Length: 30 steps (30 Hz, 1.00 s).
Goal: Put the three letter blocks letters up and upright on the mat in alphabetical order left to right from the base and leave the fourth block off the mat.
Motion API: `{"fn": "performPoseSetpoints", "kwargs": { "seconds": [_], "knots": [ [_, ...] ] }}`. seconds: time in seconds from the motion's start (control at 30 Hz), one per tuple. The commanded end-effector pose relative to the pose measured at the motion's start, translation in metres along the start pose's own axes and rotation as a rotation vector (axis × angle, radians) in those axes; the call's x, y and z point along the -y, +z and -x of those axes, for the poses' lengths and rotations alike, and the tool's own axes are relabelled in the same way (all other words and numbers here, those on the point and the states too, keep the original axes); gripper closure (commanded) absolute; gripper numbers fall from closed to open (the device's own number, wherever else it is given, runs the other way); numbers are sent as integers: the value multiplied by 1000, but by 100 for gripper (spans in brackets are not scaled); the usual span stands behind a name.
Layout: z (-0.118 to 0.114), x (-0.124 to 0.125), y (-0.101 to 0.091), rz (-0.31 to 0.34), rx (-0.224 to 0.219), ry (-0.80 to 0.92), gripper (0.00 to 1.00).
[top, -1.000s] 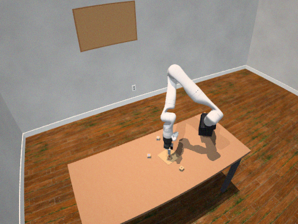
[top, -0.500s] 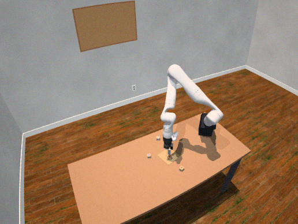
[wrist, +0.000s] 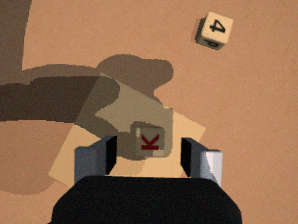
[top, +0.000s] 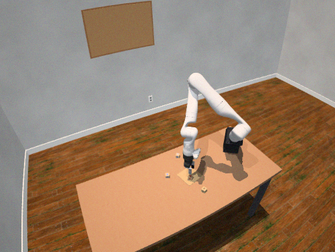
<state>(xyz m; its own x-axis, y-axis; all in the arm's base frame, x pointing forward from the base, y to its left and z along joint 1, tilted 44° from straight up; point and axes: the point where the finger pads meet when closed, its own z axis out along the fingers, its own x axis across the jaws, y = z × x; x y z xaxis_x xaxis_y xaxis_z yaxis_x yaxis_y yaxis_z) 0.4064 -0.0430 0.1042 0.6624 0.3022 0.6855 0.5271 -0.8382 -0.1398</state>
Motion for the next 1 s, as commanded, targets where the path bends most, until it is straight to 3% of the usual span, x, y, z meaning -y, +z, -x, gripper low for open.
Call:
{"fn": "performPoseSetpoints", "kwargs": {
  "seconds": [0.0, 0.97],
  "knots": [
    [-2, -1, 3, 4, -3, 5, 0],
    [-2, -2, 41, 5, -3, 5, 0]
  ]
}}
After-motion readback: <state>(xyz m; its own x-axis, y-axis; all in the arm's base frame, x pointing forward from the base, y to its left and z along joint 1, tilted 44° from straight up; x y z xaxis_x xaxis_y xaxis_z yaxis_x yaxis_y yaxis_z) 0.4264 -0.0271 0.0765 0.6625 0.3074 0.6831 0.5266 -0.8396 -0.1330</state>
